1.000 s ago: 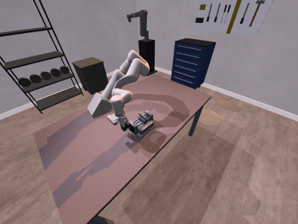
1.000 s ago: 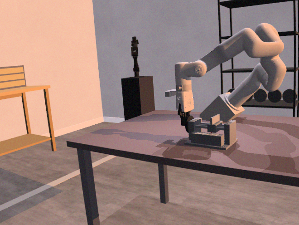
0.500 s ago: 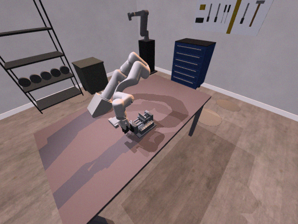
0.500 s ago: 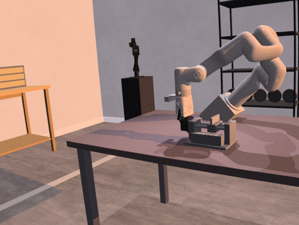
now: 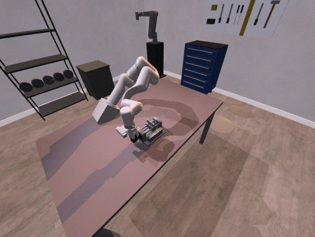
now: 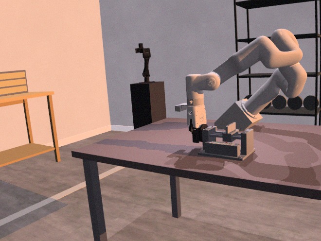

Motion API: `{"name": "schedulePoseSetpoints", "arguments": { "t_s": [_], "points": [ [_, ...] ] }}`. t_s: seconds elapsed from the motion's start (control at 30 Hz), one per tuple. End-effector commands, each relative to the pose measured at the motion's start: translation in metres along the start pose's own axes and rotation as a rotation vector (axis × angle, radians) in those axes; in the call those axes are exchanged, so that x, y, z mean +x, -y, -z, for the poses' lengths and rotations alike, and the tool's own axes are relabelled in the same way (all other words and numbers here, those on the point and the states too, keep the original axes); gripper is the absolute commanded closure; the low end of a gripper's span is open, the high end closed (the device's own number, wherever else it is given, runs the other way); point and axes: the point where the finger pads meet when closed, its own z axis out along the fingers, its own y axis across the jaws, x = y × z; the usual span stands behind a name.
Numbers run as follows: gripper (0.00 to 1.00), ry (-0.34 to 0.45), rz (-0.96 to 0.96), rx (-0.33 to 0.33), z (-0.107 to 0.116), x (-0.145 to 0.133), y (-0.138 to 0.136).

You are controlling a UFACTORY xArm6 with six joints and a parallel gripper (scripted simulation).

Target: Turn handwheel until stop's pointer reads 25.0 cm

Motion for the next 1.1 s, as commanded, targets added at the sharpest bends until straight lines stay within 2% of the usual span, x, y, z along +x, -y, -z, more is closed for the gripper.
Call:
{"name": "schedulePoseSetpoints", "arguments": {
  "t_s": [0.0,1.07],
  "points": [
    [0.94,-0.001,0.001,0.003,0.000,0.000,0.006],
    [0.94,-0.001,0.001,0.003,0.011,0.000,0.031]
  ]
}}
